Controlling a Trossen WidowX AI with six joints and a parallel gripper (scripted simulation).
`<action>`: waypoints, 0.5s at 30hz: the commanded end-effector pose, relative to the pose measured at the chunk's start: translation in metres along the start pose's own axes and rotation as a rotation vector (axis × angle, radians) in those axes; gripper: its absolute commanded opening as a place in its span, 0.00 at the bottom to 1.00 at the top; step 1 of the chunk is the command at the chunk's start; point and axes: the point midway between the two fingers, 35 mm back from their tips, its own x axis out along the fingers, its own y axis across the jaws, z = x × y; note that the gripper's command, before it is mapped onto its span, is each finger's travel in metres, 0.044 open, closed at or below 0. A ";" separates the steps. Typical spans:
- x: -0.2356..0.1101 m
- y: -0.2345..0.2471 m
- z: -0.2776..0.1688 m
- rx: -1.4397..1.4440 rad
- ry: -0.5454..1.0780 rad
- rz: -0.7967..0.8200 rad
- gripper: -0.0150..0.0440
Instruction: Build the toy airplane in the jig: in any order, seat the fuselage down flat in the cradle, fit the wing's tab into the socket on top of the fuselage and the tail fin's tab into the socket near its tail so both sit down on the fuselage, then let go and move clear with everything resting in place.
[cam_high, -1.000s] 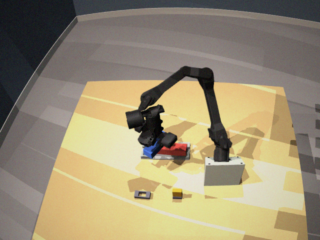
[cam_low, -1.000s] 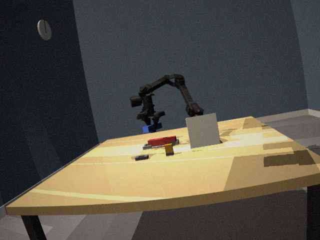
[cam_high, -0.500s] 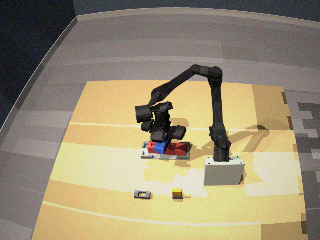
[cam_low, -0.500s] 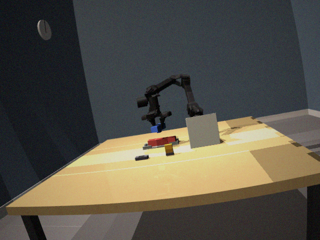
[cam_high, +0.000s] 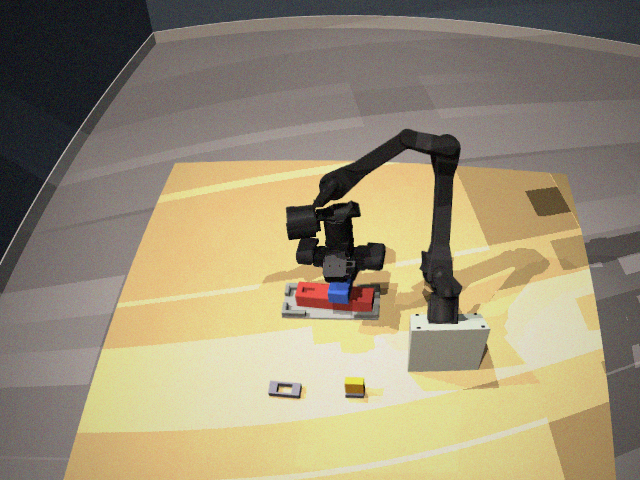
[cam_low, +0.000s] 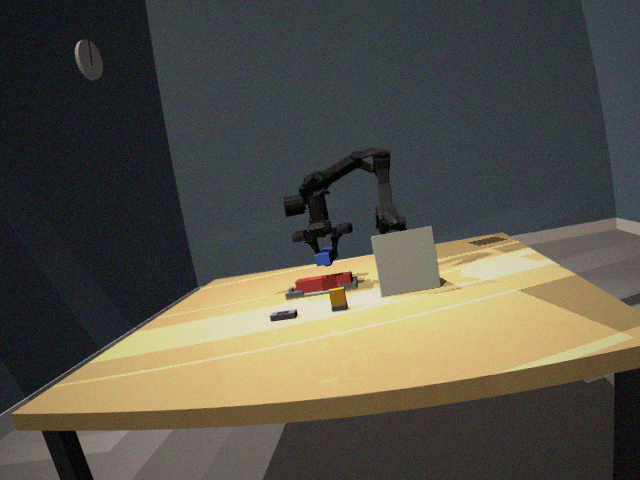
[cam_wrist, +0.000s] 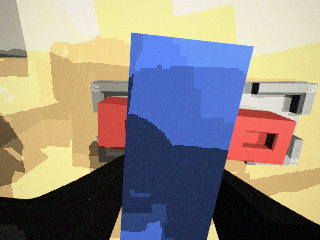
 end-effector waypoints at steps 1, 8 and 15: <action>0.000 0.000 -0.002 -0.008 0.002 -0.006 0.48; 0.000 0.000 -0.002 -0.008 0.002 -0.006 0.58; 0.000 0.000 -0.002 -0.008 0.002 -0.006 0.58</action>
